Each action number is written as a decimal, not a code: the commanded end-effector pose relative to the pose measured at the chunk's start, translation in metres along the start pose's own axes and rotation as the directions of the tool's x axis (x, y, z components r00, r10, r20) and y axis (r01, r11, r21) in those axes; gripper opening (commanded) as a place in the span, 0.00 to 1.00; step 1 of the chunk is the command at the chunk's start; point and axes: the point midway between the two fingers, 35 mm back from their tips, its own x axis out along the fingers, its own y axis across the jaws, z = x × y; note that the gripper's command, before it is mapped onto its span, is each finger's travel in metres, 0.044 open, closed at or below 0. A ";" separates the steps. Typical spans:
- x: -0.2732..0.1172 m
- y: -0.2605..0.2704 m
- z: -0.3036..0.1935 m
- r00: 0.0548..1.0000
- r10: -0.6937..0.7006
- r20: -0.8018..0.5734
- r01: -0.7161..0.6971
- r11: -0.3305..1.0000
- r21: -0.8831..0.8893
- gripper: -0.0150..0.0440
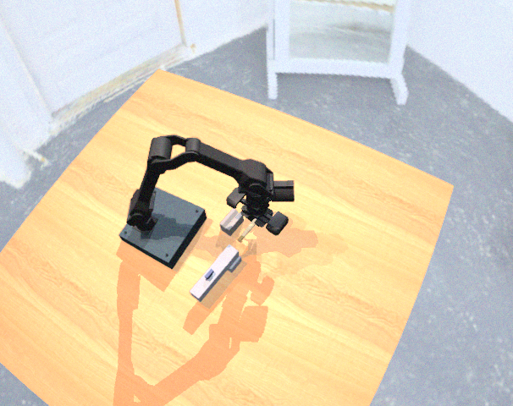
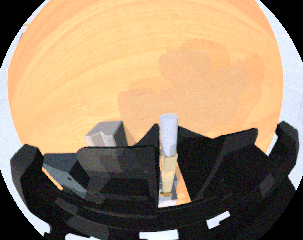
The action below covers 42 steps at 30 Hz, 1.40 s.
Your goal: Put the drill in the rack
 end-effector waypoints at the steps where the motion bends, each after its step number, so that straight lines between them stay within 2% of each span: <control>1: -0.003 0.000 0.000 1.000 -0.004 0.003 0.004 1.000 -0.002 0.25; 42: -0.014 0.002 -0.002 1.000 -0.003 0.003 0.003 1.000 -0.002 0.25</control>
